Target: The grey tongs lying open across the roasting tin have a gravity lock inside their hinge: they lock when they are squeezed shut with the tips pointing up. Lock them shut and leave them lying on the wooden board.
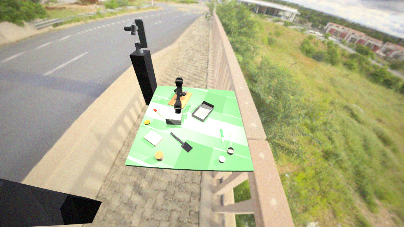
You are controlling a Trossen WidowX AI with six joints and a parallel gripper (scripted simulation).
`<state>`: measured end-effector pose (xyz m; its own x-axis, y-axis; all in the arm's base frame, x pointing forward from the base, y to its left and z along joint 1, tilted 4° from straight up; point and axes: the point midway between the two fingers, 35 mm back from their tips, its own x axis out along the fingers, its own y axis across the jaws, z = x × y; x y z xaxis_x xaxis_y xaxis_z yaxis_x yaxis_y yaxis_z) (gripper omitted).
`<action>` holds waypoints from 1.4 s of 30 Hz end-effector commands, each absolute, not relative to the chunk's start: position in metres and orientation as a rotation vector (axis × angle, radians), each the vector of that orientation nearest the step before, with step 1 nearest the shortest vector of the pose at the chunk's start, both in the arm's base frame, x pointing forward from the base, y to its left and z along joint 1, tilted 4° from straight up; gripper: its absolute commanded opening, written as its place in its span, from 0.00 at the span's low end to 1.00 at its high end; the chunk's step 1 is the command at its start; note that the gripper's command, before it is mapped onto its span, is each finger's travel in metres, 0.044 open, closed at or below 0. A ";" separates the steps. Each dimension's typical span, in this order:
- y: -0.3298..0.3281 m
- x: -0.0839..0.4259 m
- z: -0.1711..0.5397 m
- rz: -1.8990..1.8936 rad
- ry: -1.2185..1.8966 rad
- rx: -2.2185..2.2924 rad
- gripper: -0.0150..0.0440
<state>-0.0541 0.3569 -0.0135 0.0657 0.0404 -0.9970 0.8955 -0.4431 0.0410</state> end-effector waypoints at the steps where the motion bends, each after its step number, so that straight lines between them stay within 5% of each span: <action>1: 0.357 -0.054 -0.013 -1.467 0.956 1.607 0.58; 11: 0.357 -0.054 -0.013 -1.467 0.956 1.607 1.00; 18: 0.335 -0.067 0.011 -1.469 0.956 1.605 1.00; 30: 0.208 -0.093 0.090 -1.472 0.954 1.595 1.00; 42: 0.207 -0.095 0.133 -1.469 0.965 1.595 1.00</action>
